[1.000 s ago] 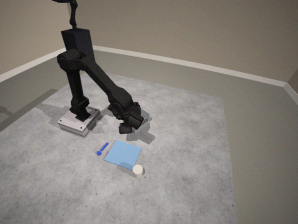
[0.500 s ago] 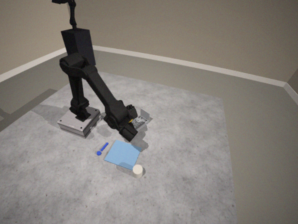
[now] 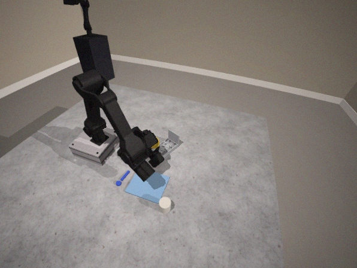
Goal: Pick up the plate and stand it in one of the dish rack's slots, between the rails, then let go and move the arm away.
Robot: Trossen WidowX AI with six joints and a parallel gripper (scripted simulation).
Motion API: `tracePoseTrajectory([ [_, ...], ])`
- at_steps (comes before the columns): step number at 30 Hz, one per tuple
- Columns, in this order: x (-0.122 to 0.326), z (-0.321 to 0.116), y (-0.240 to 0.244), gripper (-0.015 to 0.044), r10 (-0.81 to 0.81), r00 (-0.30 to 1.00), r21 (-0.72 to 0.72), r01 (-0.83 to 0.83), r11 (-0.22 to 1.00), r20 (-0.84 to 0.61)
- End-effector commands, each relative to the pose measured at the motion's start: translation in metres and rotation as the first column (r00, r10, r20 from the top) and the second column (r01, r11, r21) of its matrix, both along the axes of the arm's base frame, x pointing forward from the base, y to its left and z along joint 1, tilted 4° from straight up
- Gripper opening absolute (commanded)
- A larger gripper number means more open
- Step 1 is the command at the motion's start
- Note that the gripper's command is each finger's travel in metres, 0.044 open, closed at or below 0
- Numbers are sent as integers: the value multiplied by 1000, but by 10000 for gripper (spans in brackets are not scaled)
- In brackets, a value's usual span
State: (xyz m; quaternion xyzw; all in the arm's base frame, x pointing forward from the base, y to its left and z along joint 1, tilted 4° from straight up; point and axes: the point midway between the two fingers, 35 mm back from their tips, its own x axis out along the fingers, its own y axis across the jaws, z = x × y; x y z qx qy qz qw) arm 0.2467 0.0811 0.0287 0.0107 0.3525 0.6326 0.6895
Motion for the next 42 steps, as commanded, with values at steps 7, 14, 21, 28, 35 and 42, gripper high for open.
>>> tracePoseTrajectory([
  [7, 1, -3, -5, 0, -40, 975, 147, 7, 989, 220],
  [14, 4, -3, -11, 0, -104, 918, 226, 16, 974, 383],
  [21, 6, -1, -17, 0, -178, 827, 283, 24, 959, 534],
  [28, 6, -1, -18, 0, -186, 816, 288, 25, 957, 547],
  [35, 7, -7, -16, 0, -184, 817, 286, 25, 958, 546],
  [42, 9, -22, -10, 0, -181, 818, 282, 24, 959, 546],
])
